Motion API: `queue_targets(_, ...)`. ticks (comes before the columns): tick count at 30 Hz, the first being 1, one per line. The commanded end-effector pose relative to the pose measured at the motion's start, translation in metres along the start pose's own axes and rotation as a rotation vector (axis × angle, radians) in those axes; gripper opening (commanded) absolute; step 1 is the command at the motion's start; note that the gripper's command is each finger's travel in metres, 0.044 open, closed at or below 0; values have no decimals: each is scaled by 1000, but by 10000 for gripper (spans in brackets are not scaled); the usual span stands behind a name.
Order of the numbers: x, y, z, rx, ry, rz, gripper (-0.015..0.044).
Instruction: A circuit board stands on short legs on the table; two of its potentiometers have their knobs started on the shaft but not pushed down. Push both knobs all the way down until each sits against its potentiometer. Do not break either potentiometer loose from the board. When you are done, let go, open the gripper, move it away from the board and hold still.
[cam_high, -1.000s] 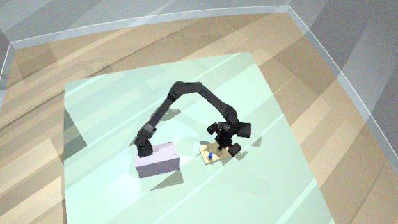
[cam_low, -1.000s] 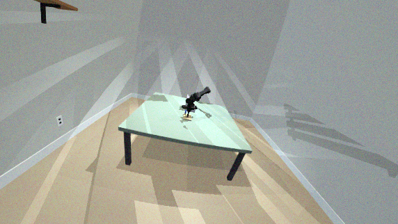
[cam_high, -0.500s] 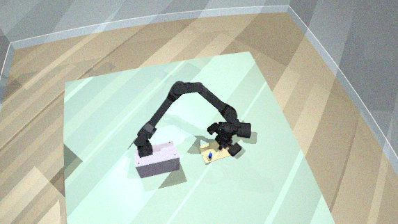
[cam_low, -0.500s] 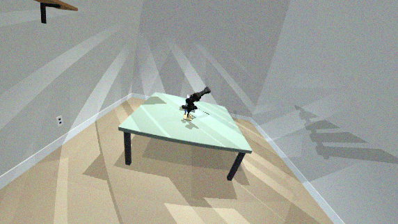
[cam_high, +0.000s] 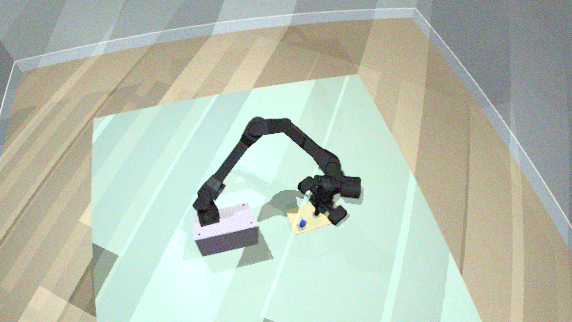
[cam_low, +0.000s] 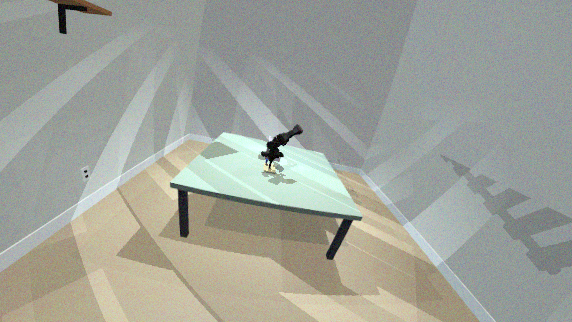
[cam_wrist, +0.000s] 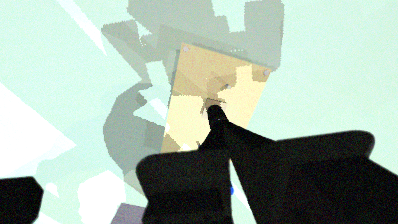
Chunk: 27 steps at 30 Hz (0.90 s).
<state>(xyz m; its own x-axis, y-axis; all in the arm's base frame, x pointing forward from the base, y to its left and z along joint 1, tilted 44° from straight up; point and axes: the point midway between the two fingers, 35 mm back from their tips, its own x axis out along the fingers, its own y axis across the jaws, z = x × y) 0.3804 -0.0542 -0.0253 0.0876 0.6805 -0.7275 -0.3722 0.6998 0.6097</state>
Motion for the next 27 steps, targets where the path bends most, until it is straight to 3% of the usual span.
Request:
queue_targets(1, -1, 1, 0, -1, 2, 4, 0)
queue_targets(13, -17, 1, 0, -1, 2, 4, 0)
queue_targets(22, -11, 3, -4, 7, 8, 14, 236)
queue_targets(27, -30, 24, -49, 7, 9, 6, 368)
